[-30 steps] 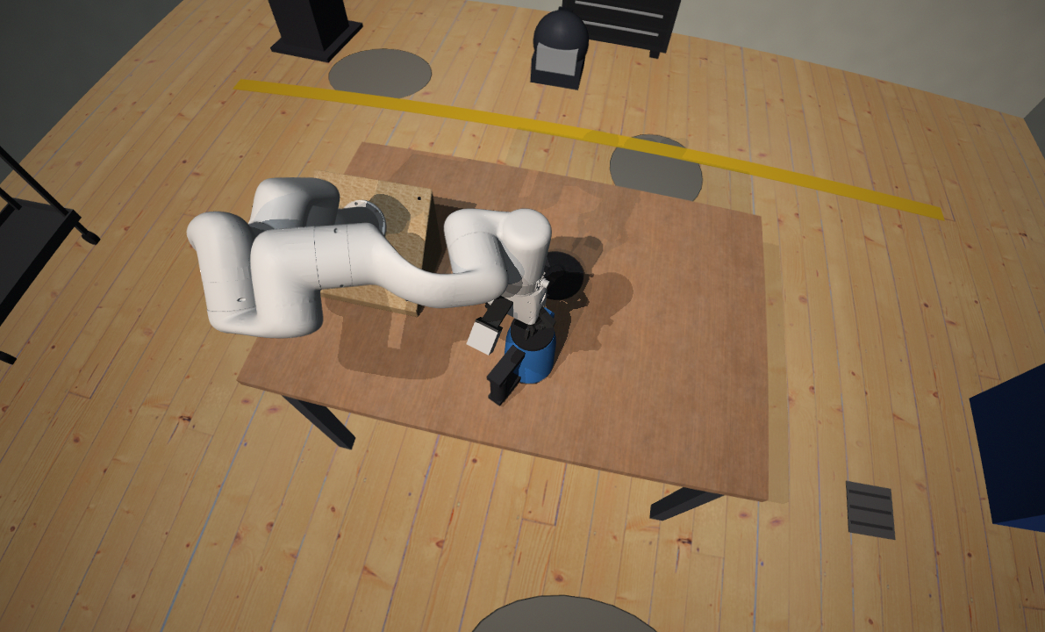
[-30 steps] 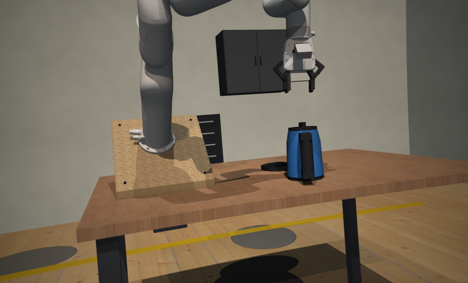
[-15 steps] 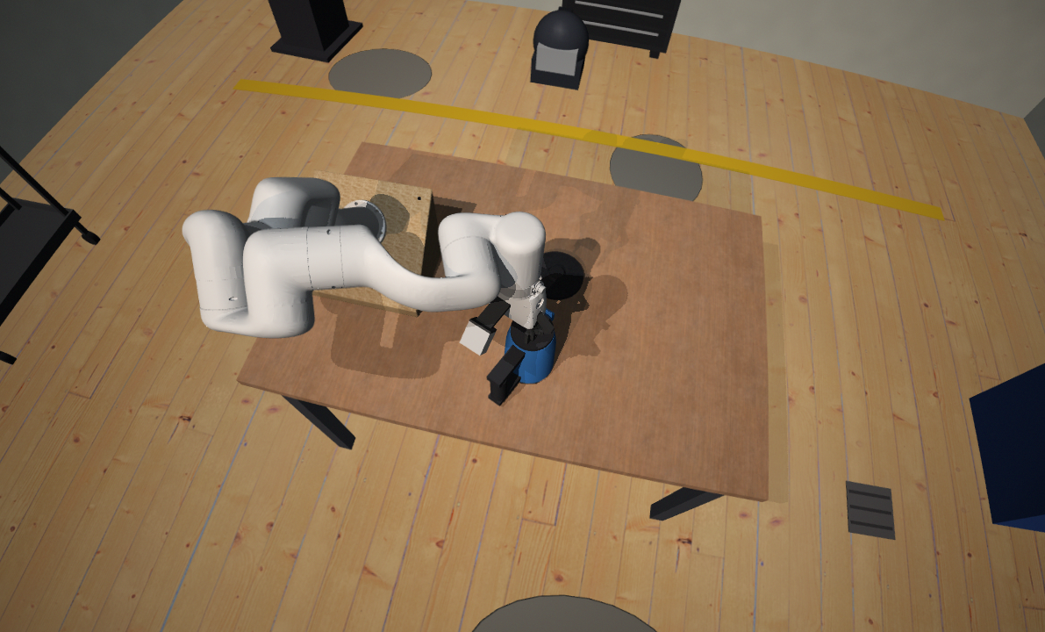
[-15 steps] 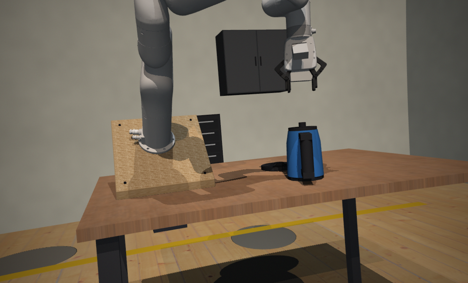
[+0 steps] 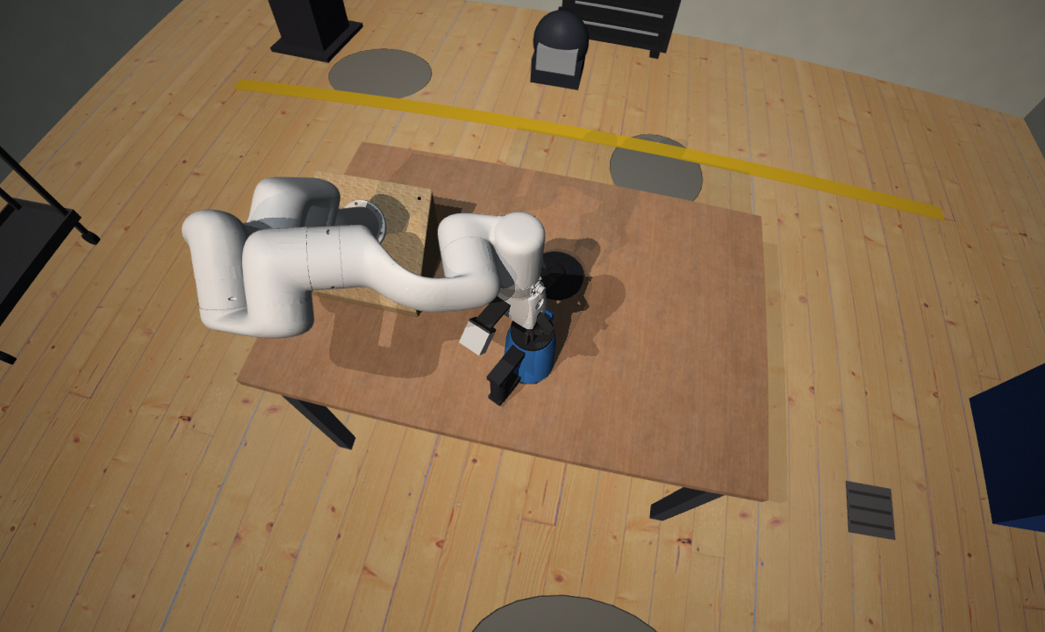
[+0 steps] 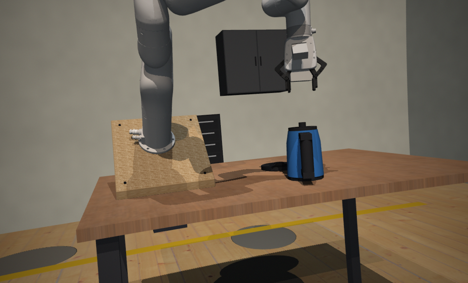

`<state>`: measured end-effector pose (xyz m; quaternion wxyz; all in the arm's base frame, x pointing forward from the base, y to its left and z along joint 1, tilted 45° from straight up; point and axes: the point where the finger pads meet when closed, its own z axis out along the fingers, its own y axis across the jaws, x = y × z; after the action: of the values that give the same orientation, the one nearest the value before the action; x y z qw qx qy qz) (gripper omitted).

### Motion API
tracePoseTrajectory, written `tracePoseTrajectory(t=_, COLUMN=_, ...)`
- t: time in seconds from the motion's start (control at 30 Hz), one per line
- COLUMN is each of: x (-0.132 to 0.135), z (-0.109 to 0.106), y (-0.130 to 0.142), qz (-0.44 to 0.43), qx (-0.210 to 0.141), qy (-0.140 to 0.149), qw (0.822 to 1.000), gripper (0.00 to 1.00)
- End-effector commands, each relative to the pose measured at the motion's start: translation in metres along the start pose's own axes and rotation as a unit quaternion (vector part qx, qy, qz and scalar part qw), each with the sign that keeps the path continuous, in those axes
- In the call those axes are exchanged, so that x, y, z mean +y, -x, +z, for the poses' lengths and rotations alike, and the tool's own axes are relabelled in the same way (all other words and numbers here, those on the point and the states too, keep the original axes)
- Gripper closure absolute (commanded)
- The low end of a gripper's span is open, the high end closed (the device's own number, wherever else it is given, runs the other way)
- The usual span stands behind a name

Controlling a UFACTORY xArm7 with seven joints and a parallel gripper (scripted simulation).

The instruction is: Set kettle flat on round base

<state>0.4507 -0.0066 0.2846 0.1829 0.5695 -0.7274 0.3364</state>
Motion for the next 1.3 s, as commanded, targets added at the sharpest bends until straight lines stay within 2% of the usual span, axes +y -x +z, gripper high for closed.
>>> tracePoseTrajectory(t=0.0, x=-0.0007, z=-0.0021, y=0.0006, qz=0.0, qx=-0.001, qy=-0.002, qw=1.0, gripper=0.19)
tracePoseTrajectory(t=0.93, x=-0.0007, z=-0.0018, y=0.0006, qz=0.0, qx=-0.001, qy=-0.002, qw=1.0, gripper=0.19)
tracePoseTrajectory(t=1.27, x=-0.0008, z=0.0075, y=0.0006, qz=0.0, qx=-0.001, qy=-0.002, qw=1.0, gripper=0.19)
